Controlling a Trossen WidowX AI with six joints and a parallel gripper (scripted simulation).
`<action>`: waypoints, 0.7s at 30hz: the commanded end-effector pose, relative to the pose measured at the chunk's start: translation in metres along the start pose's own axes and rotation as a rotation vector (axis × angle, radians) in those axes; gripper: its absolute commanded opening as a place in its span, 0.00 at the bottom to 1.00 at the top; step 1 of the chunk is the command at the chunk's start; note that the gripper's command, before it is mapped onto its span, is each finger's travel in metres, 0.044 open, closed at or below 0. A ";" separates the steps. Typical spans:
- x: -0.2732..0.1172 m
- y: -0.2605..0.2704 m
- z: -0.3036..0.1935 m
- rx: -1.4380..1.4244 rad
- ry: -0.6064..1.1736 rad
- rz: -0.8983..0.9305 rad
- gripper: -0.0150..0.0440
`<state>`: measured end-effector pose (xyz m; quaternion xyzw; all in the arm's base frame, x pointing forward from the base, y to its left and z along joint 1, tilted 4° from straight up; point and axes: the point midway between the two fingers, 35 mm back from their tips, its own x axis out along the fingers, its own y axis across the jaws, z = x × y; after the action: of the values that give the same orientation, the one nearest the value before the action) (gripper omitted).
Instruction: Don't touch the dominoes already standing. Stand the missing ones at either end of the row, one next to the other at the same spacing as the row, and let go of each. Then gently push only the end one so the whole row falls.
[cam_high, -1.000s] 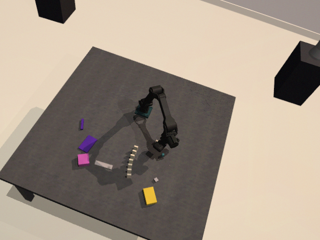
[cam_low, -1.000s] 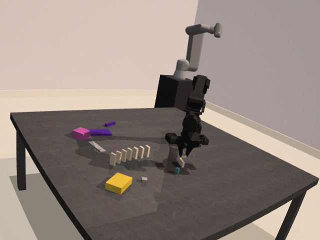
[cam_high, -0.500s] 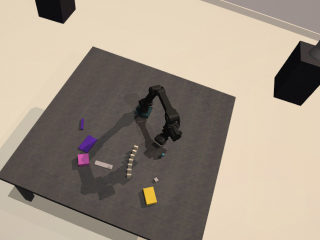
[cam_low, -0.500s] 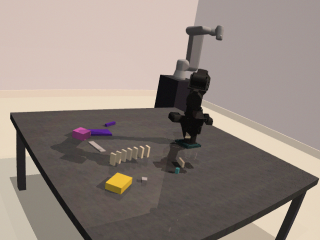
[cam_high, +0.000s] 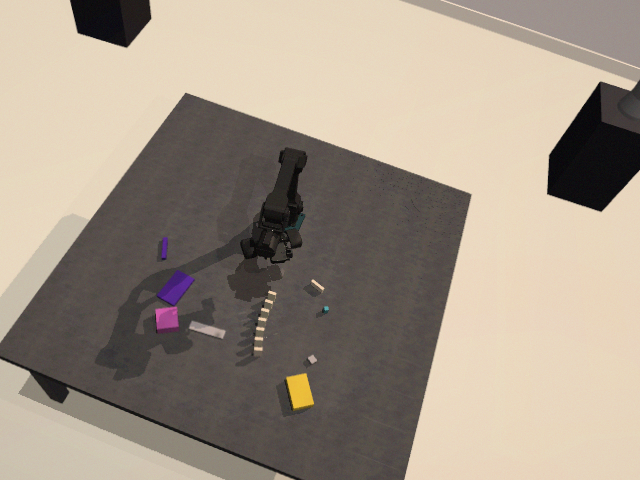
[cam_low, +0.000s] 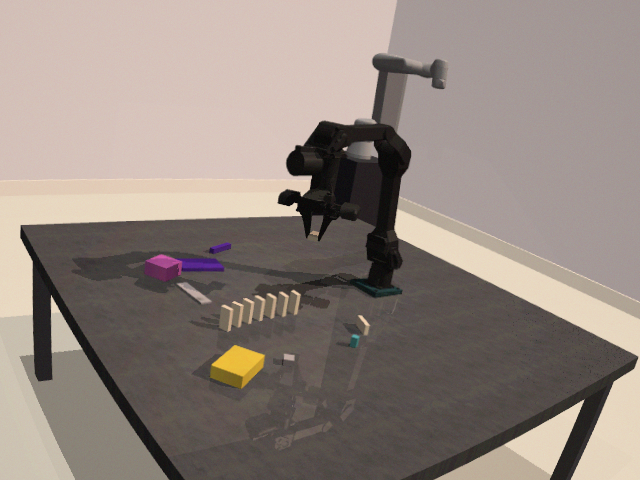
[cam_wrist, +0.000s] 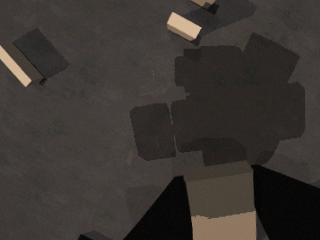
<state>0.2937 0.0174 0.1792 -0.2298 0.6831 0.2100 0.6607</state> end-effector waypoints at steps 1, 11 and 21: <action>0.005 -0.021 -0.044 0.123 0.008 -0.003 0.44; 0.011 -0.024 -0.039 0.154 -0.045 0.006 0.44; 0.031 -0.040 -0.024 0.261 -0.258 0.034 0.44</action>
<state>0.2914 -0.0284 0.1575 -0.1298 0.6429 0.1610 0.7375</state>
